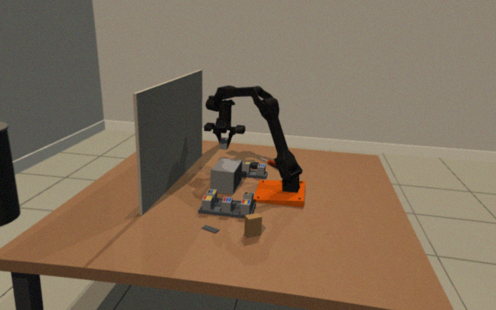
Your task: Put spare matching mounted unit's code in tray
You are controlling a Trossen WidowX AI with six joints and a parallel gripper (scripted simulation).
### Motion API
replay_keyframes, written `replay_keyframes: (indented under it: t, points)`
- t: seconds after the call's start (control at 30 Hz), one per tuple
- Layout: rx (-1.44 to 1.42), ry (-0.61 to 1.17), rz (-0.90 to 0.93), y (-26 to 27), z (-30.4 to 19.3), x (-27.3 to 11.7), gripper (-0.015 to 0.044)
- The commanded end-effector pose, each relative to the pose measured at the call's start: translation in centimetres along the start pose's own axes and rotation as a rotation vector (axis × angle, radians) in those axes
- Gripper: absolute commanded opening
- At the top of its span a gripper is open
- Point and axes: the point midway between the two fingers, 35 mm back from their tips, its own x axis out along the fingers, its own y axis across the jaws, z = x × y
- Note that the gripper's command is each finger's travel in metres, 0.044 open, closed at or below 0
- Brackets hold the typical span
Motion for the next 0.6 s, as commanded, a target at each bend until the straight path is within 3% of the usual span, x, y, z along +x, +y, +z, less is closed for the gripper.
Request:
replay_keyframes:
  t: [0.0,0.57]
  points:
    - [-0.001,0.001,-0.001,-0.1,-0.1,0.3,0.0]
    - [-0.001,0.001,-0.001,-0.2,-0.1,1.5,0.0]
